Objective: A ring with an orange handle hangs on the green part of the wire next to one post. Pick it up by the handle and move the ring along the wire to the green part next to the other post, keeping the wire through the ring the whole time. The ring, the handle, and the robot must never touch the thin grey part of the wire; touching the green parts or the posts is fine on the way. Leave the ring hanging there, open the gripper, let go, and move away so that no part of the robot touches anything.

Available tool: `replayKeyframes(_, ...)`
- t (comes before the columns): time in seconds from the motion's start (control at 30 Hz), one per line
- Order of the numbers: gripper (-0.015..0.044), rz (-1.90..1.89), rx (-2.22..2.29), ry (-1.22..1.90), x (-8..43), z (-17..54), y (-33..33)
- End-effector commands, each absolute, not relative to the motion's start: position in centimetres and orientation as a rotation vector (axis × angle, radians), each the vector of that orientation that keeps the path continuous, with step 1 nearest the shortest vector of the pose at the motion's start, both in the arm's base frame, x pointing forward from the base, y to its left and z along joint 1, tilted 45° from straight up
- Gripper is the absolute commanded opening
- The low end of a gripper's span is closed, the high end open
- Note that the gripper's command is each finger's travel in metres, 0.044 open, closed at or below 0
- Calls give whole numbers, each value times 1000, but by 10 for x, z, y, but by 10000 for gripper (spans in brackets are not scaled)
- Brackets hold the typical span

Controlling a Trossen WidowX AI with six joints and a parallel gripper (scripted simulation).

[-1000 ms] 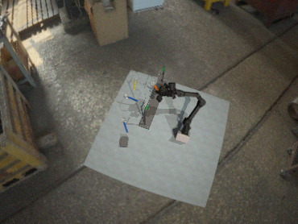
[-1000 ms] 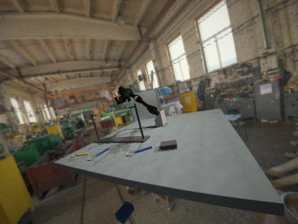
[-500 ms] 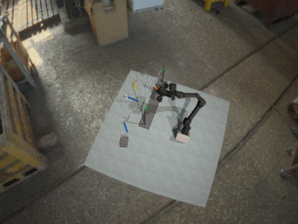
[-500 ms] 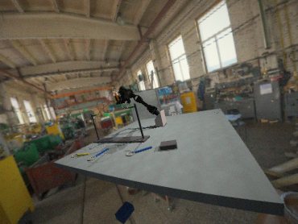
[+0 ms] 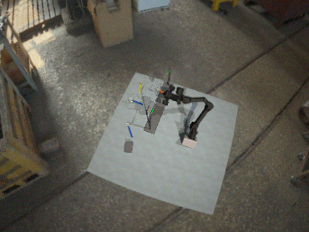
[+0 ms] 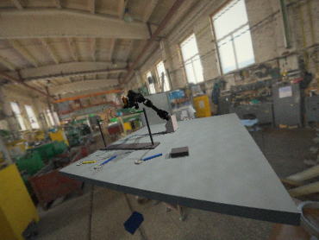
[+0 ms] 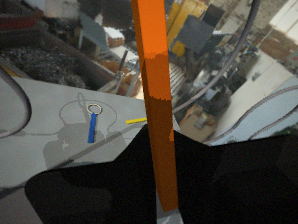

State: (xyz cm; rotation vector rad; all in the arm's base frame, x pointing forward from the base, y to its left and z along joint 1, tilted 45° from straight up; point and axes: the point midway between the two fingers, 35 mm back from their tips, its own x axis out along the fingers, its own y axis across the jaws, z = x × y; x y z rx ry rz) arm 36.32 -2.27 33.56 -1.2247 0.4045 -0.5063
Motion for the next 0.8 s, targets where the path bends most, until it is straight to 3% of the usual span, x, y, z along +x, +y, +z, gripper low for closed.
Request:
replayKeyframes(0.0, -150, -520, -1281, 402, 362, 337, -24)
replayKeyframes(0.77, -150, -579, -1580, 360, 362, 347, -25)
